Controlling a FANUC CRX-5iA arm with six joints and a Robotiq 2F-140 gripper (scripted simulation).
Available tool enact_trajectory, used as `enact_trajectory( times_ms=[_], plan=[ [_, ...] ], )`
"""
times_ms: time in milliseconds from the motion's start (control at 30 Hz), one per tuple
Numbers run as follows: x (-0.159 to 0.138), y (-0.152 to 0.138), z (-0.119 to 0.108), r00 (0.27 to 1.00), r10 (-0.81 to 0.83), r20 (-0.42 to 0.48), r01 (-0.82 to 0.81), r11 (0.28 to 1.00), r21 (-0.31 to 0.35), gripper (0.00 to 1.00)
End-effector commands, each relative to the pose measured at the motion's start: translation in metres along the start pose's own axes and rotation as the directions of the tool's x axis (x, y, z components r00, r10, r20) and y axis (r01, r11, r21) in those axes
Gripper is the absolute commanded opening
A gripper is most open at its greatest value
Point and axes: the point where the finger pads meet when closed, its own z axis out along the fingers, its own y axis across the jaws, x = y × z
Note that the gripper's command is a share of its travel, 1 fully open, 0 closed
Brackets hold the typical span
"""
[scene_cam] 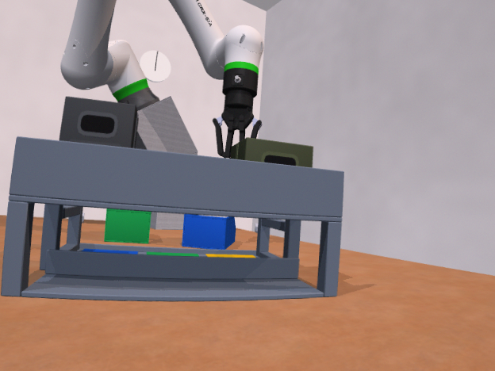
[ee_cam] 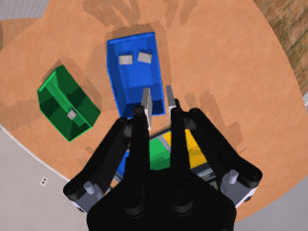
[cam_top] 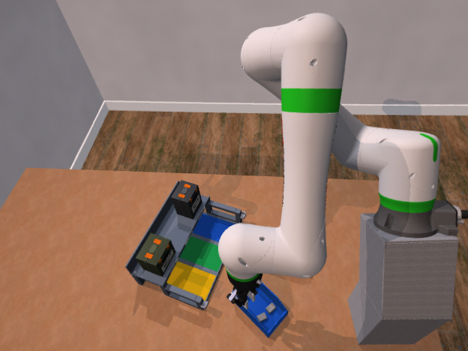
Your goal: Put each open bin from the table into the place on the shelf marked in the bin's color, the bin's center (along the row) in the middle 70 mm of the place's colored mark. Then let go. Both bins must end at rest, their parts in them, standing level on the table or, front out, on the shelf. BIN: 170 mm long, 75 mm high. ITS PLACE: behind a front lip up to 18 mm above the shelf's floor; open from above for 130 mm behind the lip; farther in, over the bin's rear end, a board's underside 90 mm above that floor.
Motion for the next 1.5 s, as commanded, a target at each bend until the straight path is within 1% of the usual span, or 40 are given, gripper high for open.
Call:
enact_trajectory(
  times_ms=[0, 367, 600, 800, 867, 1367, 1467],
  plan=[
    [0.0, 0.0, 0.0, 1.0, 0.0, 0.0, 0.0, 1.0, 0.0, 0.15],
    [0.0, 0.0, 0.001, 1.0, 0.0, 0.0, 0.0, 1.0, -0.001, 0.15],
    [0.0, 0.0, 0.005, 1.0, 0.0, 0.001, 0.0, 1.0, -0.002, 0.15],
    [0.0, 0.001, 0.015, 1.0, 0.0, 0.001, 0.0, 1.0, -0.002, 0.15],
    [0.0, 0.001, 0.015, 1.0, 0.0, 0.001, 0.0, 1.0, -0.002, 0.15],
    [0.0, 0.002, 0.045, 1.0, 0.0, 0.001, 0.0, 1.0, -0.002, 0.15],
    [0.0, 0.002, 0.047, 1.0, 0.0, 0.001, 0.0, 1.0, -0.002, 0.15]
  ],
)
